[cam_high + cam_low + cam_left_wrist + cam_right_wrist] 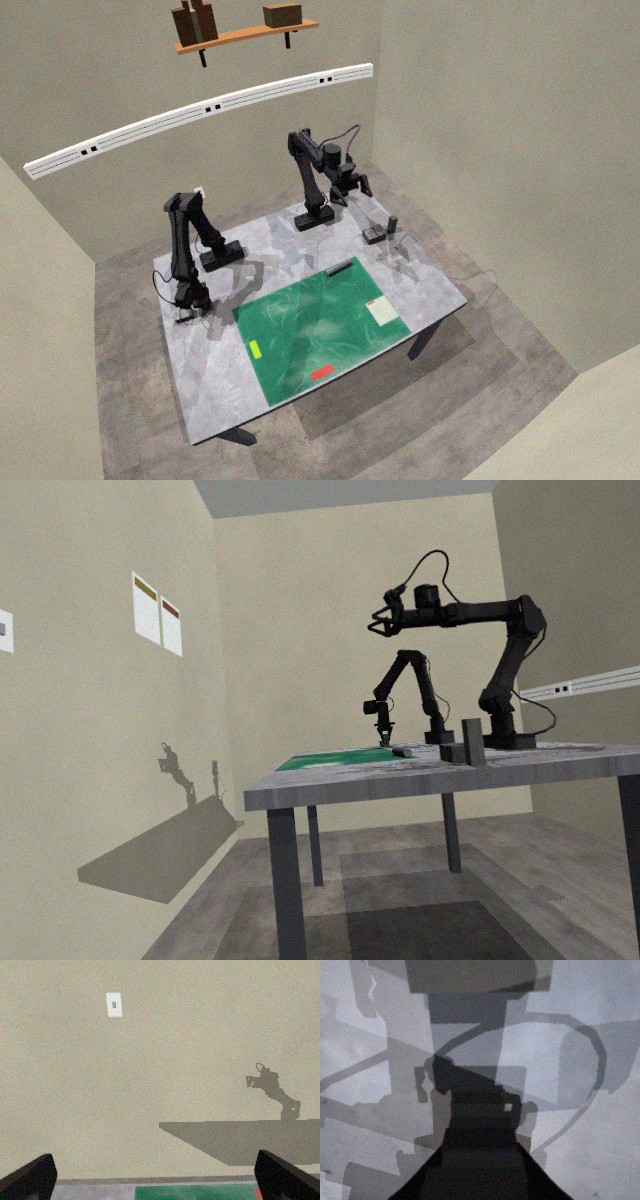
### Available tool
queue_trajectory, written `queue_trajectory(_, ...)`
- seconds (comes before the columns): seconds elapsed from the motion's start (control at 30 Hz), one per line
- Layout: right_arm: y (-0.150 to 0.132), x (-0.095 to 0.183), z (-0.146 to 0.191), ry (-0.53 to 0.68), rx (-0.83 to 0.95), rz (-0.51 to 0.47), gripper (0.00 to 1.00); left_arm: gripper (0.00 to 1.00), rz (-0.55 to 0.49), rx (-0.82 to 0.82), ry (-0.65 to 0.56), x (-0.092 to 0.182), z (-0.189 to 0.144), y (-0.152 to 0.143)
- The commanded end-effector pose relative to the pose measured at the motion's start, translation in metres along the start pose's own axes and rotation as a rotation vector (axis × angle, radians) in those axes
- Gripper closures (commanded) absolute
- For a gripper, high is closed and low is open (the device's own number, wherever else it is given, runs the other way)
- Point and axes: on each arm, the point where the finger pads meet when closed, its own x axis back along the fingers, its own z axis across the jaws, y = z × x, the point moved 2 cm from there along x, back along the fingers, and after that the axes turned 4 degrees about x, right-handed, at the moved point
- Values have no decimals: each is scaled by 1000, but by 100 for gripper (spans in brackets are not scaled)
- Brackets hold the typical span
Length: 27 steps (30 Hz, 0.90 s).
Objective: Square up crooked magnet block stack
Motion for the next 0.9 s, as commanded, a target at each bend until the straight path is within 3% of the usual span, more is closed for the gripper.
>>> queue_trajectory(0.0, 11, 20, 11, 50, -8, -46, 68, 0, -89, -1, -11, 8, -3, 35)
queue_trajectory(0.87, 11, 20, 11, 50, -8, -46, 70, 0, -89, -1, -11, 8, -3, 35)
